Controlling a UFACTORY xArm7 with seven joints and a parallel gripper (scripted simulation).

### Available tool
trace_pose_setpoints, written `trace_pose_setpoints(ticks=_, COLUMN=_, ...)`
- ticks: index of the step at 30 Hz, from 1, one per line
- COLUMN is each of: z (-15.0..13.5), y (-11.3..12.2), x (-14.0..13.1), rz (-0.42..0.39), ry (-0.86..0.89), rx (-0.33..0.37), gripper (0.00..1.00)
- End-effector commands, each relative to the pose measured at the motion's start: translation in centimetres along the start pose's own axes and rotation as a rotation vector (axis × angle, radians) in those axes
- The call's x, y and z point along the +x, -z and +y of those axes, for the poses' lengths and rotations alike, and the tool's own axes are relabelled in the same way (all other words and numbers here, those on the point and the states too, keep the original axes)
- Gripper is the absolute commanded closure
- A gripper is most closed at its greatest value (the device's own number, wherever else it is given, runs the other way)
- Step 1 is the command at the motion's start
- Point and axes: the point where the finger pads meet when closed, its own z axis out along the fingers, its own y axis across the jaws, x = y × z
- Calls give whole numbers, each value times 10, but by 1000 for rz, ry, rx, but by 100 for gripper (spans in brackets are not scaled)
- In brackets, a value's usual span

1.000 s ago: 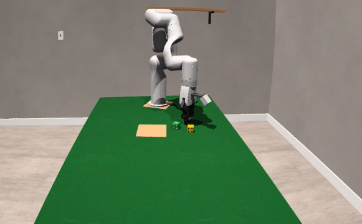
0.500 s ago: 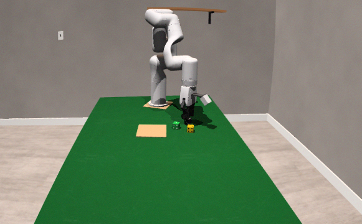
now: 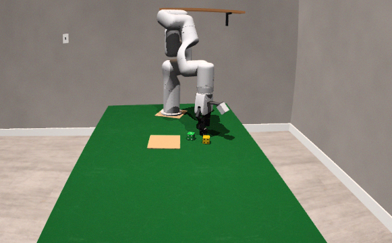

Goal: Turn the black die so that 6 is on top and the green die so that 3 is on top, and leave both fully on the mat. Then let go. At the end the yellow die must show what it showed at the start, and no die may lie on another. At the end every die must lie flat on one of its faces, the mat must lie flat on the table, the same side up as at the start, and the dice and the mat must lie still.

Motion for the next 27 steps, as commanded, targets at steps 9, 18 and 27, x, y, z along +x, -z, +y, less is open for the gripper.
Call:
trace_pose_setpoints(ticks=9, z=1, y=1, x=1, rz=3, ry=0, rx=-2, gripper=53)
trace_pose_setpoints(ticks=18, z=1, y=1, x=1, rz=3, ry=0, rx=-2, gripper=53)
trace_pose_setpoints(ticks=27, z=1, y=-4, x=1, rz=3, ry=0, rx=-2, gripper=53)
